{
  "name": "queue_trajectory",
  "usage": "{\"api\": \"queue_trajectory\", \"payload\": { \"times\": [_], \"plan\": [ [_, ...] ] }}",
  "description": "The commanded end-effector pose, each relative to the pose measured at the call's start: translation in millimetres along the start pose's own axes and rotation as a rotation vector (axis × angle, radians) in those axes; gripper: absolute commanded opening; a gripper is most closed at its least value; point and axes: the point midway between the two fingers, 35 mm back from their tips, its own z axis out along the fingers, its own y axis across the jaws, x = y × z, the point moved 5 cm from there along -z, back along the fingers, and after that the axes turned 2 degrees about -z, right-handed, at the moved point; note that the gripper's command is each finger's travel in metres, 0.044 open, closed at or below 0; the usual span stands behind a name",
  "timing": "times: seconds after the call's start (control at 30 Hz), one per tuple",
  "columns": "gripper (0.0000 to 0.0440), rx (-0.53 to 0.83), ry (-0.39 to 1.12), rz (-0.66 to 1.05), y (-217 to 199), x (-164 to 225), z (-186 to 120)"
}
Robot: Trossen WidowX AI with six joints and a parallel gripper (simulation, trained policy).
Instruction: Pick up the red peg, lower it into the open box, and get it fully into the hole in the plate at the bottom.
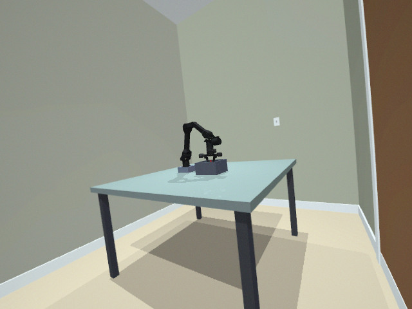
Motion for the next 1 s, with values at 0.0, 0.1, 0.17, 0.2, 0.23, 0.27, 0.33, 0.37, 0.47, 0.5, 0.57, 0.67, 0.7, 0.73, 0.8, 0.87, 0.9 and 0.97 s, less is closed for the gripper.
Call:
{"api": "queue_trajectory", "payload": {
  "times": [0.0, 0.1, 0.17, 0.2, 0.23, 0.27, 0.33, 0.37, 0.47, 0.5, 0.57, 0.67, 0.7, 0.73, 0.8, 0.87, 0.9, 0.97],
  "plan": [
    [0.0164, 0.004, 0.016, -0.028, 0.3, -6.6, 3.9],
    [0.0192, -0.007, 0.019, -0.034, 4.2, -14.0, -0.7],
    [0.0240, -0.013, 0.028, -0.034, 7.1, -17.7, -2.7],
    [0.0266, -0.017, 0.034, -0.033, 8.9, -19.6, -3.9],
    [0.0292, -0.023, 0.038, -0.032, 10.8, -21.9, -5.4],
    [0.0318, -0.028, 0.043, -0.031, 12.8, -24.2, -7.0],
    [0.0371, -0.040, 0.053, -0.029, 17.1, -28.9, -10.3],
    [0.0397, -0.047, 0.058, -0.028, 19.3, -31.3, -12.0],
    [0.0440, -0.068, 0.073, -0.025, 26.6, -38.5, -17.2],
    [0.0440, -0.076, 0.078, -0.025, 29.2, -40.7, -18.7],
    [0.0440, -0.098, 0.083, -0.023, 35.4, -44.7, -22.7],
    [0.0440, -0.132, 0.082, -0.027, 44.6, -50.5, -28.6],
    [0.0440, -0.143, 0.081, -0.029, 47.7, -52.3, -30.6],
    [0.0440, -0.154, 0.079, -0.031, 50.8, -54.1, -32.7],
    [0.0440, -0.176, 0.075, -0.037, 56.9, -57.1, -36.6],
    [0.0440, -0.199, 0.070, -0.042, 63.1, -60.1, -40.6],
    [0.0440, -0.209, 0.067, -0.045, 65.9, -61.5, -42.5],
    [0.0440, -0.210, 0.066, -0.045, 66.2, -61.6, -42.6]
  ]
}}
